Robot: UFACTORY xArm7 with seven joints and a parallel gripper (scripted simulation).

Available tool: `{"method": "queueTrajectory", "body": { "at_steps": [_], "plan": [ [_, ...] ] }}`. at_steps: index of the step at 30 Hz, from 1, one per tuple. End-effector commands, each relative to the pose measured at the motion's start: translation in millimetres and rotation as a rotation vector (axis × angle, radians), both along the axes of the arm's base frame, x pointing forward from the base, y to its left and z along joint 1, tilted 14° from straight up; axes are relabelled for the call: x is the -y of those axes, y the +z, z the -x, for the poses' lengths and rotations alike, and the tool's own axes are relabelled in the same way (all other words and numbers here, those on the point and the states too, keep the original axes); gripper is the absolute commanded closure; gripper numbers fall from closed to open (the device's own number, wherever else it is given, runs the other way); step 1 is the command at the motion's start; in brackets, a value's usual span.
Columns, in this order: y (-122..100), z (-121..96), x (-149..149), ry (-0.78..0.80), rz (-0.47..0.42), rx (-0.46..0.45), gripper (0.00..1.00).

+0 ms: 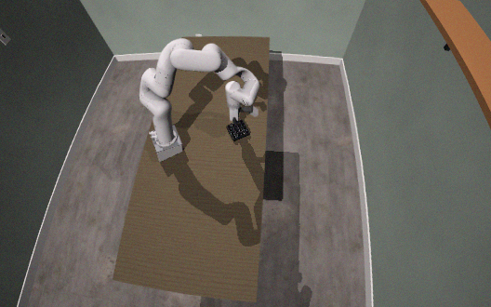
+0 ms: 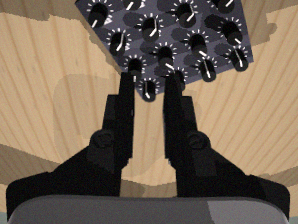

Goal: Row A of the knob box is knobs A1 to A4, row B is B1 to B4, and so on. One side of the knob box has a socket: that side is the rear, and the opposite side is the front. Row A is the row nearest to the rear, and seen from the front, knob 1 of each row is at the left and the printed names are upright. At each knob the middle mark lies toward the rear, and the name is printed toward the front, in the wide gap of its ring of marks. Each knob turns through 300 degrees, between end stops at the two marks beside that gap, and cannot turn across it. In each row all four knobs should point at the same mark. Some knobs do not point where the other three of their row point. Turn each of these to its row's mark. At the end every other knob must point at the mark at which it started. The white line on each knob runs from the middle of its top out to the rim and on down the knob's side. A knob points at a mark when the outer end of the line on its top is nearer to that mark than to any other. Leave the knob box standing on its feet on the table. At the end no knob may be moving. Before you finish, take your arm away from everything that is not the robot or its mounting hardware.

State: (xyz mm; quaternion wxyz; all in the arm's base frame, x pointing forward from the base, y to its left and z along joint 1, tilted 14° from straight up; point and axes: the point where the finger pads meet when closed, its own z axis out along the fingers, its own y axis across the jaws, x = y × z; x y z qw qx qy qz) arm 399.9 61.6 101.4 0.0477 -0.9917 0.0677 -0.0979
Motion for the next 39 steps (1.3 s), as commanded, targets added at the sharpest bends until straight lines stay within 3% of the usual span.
{"method": "queueTrajectory", "body": {
  "at_steps": [1, 15, 39],
  "plan": [
    [2, 6, -5, 0.152, 0.025, 0.024, 0.81],
    [5, 20, -14, 0.494, 0.105, 0.067, 0.81],
    [5, 21, -14, 0.506, 0.108, 0.068, 0.81]
  ]
}}
